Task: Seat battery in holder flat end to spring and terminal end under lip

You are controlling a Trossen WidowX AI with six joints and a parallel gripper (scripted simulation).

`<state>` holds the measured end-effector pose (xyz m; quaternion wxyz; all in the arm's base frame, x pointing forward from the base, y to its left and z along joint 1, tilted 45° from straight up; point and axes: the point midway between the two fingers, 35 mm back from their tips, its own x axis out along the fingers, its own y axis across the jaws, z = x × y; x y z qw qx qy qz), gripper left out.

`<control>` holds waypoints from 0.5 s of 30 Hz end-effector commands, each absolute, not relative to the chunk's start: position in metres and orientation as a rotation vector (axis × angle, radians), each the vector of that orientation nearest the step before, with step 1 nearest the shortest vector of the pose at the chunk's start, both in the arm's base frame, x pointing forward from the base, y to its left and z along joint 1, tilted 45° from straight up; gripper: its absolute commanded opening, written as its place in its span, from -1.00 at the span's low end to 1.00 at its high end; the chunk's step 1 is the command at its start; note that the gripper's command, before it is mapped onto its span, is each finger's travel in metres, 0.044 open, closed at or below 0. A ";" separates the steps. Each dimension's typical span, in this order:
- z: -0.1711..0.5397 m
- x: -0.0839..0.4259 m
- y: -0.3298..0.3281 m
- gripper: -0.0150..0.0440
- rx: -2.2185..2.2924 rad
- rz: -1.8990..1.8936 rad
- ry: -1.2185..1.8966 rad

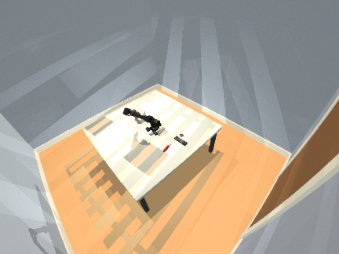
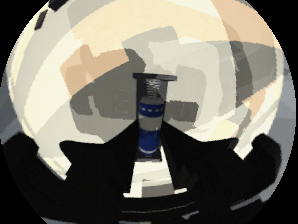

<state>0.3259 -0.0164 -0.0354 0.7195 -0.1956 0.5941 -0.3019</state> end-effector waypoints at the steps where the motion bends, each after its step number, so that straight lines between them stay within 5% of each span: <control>1: -0.035 0.325 -0.017 -0.19 -0.433 -0.668 1.315; 3: -0.035 0.325 -0.017 -0.19 -0.433 -0.668 1.315; 7: -0.035 0.325 -0.017 0.15 -0.433 -0.668 1.315; 15: -0.028 0.325 -0.009 0.15 -0.432 -0.667 1.315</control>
